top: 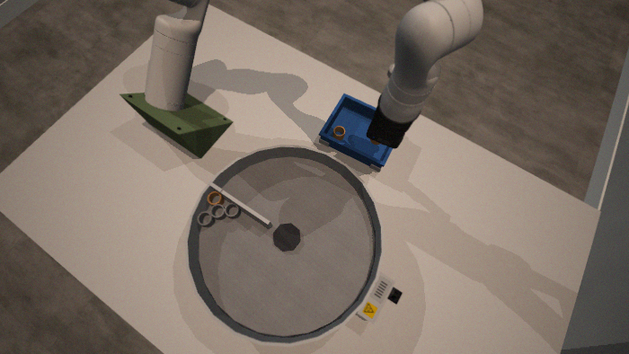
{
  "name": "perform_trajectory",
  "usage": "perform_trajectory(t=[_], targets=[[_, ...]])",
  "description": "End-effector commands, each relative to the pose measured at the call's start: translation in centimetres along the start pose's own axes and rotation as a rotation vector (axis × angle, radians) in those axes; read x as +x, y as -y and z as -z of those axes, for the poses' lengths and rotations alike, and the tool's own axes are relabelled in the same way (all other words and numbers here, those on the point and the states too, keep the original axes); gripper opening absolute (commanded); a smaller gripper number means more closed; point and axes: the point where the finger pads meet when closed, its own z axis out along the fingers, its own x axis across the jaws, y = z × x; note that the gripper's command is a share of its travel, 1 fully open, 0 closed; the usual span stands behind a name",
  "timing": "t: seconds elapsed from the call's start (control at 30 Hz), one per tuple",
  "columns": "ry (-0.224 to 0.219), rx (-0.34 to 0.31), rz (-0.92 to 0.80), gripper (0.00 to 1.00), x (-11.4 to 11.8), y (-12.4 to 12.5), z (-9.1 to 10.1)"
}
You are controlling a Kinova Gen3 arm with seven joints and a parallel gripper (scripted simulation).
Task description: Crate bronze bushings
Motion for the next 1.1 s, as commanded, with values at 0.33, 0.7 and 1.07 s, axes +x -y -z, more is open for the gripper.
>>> perform_trajectory(t=[0.33, 0.7, 1.07], targets=[[-0.001, -0.001, 0.001, 0.0, 0.0, 0.0, -2.3], [-0.001, -0.001, 0.001, 0.0, 0.0, 0.0, -2.3], [-0.001, -0.001, 0.001, 0.0, 0.1, 0.0, -3.2]])
